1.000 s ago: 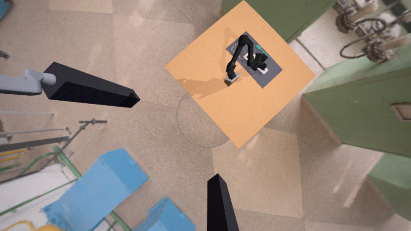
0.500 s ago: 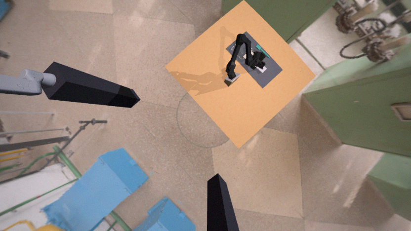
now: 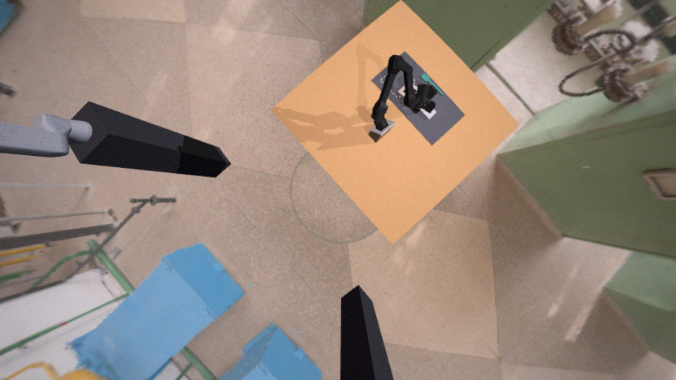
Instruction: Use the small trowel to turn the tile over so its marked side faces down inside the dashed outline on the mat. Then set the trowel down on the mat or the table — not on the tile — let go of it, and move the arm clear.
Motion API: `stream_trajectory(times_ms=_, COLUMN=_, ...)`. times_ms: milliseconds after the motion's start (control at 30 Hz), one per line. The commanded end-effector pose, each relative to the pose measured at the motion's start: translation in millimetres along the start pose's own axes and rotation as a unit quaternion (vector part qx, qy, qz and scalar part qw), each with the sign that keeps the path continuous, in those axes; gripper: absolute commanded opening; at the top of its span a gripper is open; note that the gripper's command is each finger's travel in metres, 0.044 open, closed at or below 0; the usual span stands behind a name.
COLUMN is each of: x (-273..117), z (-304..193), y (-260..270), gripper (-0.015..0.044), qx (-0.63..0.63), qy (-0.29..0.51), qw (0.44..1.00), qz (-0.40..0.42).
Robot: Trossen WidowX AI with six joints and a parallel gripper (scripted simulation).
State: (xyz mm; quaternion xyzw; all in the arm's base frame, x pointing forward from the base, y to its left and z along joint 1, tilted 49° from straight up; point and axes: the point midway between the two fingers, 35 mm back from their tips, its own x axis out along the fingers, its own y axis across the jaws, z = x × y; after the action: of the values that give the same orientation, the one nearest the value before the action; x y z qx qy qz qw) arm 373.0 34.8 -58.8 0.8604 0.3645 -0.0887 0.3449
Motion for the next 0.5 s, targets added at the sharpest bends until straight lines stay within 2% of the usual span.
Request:
stream_trajectory(times_ms=0, x=-7.8, z=-2.7, y=16.2, gripper=0.0, qx=0.001, qy=0.005, qw=1.0, qz=0.012)
stream_trajectory(times_ms=467, x=-29.0, z=-29.8, y=40.4, gripper=0.0, qx=0.001, qy=0.005, qw=1.0, qz=0.012)
